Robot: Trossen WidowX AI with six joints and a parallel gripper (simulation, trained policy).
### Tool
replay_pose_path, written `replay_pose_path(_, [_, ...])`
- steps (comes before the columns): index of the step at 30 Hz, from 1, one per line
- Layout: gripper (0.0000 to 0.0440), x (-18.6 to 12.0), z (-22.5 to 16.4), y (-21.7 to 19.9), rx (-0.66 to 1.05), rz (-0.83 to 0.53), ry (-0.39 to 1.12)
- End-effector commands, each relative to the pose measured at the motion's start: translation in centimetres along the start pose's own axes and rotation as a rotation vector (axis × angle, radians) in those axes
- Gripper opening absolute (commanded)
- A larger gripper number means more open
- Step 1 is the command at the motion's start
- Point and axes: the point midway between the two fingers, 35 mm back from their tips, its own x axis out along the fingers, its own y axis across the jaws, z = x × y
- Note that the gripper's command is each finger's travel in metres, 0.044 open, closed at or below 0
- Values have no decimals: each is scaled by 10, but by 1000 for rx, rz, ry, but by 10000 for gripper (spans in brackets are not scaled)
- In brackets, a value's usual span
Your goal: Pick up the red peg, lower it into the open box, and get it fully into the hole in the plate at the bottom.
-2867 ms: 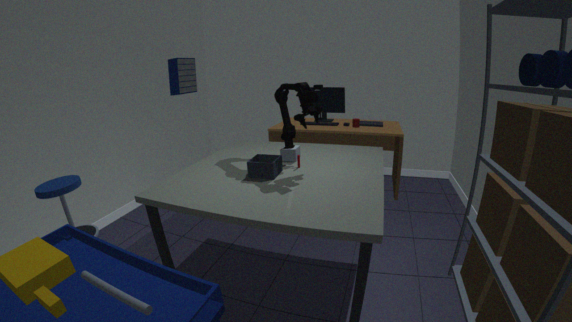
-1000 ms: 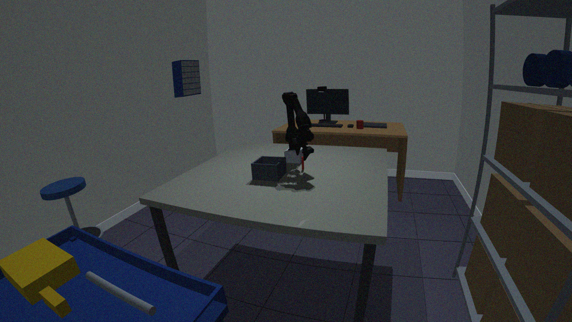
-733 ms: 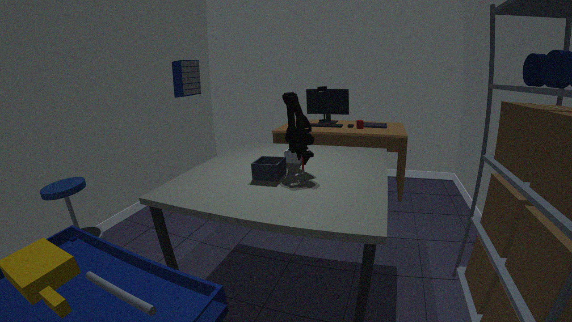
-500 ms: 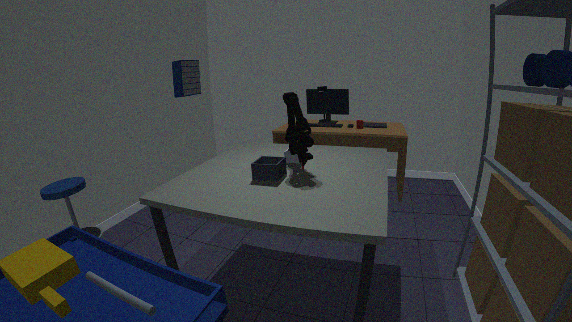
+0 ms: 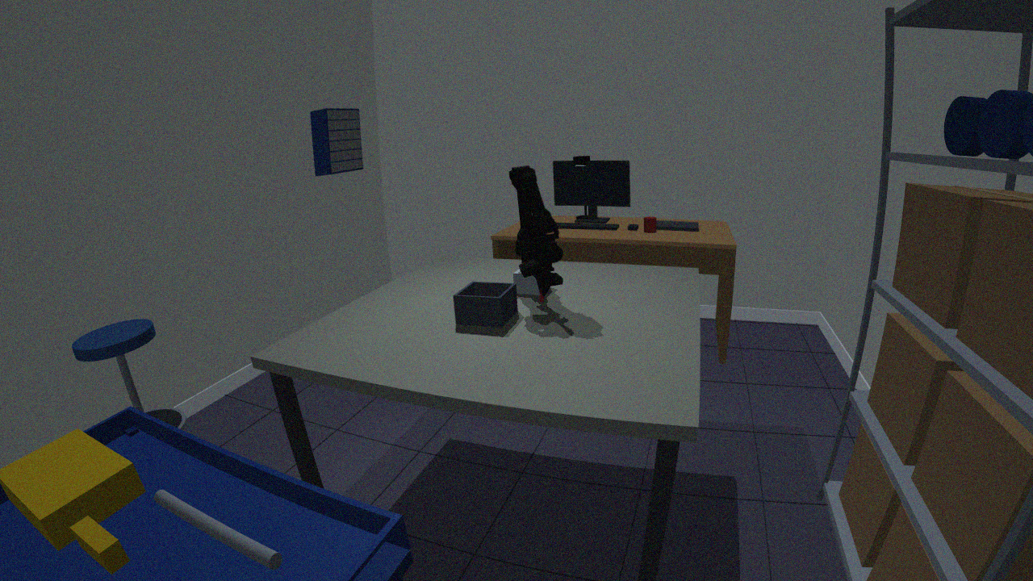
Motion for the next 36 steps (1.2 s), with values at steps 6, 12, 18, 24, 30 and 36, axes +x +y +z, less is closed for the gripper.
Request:
replay_pose_path(6, [0, -24, 16, -2, -45, 47, -72])
replay_pose_path(12, [3, -42, 29, -1, -76, 76, -120])
replay_pose_path(18, [3, -61, 44, 1, -105, 101, -166])
replay_pose_path(24, [0, -79, 62, 5, -117, 124, -201])
replay_pose_path(30, [0, -96, 81, 12, -114, 147, -231])
replay_pose_path(36, [0, -108, 104, 14, -98, 156, -245])
